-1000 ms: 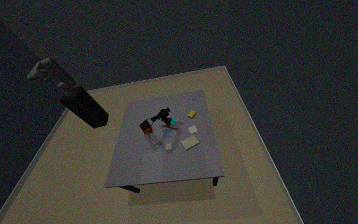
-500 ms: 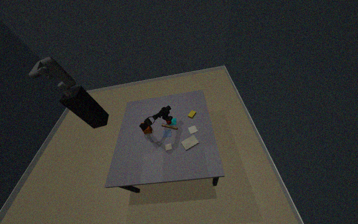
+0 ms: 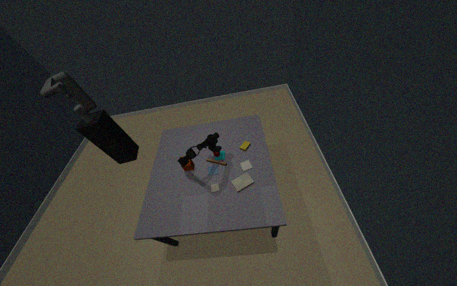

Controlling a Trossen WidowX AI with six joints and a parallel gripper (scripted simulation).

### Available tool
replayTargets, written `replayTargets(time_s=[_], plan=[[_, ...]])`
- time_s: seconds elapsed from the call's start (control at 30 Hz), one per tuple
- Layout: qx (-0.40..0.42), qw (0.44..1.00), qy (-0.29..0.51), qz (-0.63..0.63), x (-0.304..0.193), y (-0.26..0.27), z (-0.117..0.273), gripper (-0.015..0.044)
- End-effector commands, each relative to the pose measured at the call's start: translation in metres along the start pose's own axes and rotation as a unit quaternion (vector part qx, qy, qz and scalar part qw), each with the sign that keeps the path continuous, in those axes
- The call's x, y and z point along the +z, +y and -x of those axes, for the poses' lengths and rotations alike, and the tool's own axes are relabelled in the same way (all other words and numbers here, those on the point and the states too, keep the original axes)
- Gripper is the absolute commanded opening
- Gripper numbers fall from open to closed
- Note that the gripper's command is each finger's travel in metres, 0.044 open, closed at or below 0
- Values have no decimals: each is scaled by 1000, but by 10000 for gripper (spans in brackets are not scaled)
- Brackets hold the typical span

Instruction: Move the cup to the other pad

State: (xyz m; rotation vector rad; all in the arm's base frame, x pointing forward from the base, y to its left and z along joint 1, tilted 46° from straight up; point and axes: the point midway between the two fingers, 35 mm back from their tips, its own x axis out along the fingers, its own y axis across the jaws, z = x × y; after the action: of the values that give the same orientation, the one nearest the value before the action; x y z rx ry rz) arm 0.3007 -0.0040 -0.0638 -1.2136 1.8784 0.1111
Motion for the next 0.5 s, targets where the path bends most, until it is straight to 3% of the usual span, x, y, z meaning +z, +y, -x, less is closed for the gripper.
replayTargets(time_s=[0.0,0.47], plan=[[1,1000,-3,-4,10,0,2,0],[1,1000,-3,-5,29,2,1,0]])
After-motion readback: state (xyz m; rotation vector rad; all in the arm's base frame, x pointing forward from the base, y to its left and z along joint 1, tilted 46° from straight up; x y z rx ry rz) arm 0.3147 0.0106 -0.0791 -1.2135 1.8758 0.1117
